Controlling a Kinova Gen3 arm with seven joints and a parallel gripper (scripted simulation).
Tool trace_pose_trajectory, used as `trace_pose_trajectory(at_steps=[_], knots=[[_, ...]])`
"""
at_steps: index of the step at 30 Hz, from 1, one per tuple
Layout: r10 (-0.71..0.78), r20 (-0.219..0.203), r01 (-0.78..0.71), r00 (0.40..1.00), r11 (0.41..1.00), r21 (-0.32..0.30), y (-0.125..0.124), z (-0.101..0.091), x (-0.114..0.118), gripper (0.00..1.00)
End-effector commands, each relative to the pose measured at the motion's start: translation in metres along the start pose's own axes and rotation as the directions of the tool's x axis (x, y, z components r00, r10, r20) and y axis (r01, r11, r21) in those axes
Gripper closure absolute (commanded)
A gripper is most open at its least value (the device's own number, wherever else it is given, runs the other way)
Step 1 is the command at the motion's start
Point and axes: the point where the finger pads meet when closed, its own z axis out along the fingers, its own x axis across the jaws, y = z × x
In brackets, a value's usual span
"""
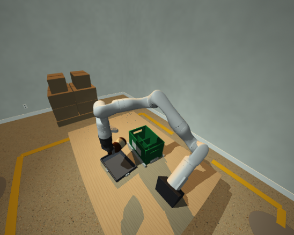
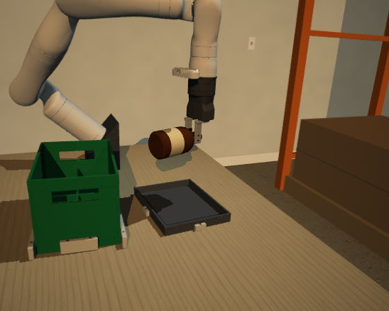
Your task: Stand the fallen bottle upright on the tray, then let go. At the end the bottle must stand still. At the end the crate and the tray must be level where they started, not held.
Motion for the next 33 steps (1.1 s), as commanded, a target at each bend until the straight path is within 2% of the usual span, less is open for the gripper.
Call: trace_pose_trajectory(at_steps=[1,17,33], knots=[[0.000,0.002,0.000,1.000,1.000,-0.001,0.0002,-0.0014,-0.0003,1.00],[0.015,0.002,-0.015,1.000,1.000,-0.001,0.0001,-0.0013,-0.0003,1.00],[0.206,0.002,-0.206,0.979,0.979,-0.001,0.0000,-0.0013,-0.0002,1.00]])
